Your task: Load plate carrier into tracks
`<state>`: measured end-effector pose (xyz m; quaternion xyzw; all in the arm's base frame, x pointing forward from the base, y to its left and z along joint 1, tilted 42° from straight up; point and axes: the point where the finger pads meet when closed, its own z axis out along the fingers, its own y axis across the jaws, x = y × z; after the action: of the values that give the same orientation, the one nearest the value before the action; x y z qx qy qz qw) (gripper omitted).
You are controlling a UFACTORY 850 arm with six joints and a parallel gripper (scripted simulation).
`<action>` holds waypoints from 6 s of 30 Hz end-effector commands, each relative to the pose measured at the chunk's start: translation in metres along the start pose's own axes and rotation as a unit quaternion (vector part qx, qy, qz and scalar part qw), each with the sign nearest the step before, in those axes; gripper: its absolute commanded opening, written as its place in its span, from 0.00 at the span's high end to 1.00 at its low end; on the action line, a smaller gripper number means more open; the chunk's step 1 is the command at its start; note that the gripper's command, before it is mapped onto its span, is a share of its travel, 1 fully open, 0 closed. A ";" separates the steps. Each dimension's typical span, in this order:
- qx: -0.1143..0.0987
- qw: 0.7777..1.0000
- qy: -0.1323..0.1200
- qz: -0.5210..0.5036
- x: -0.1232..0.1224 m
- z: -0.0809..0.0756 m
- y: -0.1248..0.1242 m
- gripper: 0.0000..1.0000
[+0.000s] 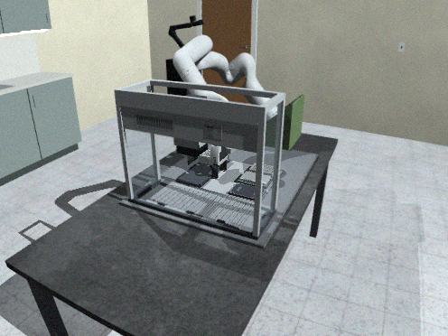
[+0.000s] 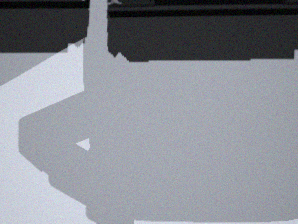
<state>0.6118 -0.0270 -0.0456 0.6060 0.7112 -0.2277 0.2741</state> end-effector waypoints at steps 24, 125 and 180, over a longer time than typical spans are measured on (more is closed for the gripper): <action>-0.001 1.000 0.000 0.000 -0.013 -0.001 0.001 0.00; -0.001 1.000 0.000 0.000 -0.004 -0.076 0.001 0.00; -0.001 1.000 0.000 0.000 -0.080 -0.116 0.001 0.00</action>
<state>0.6052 0.0064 0.0777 0.6061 0.7108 -0.2281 0.2745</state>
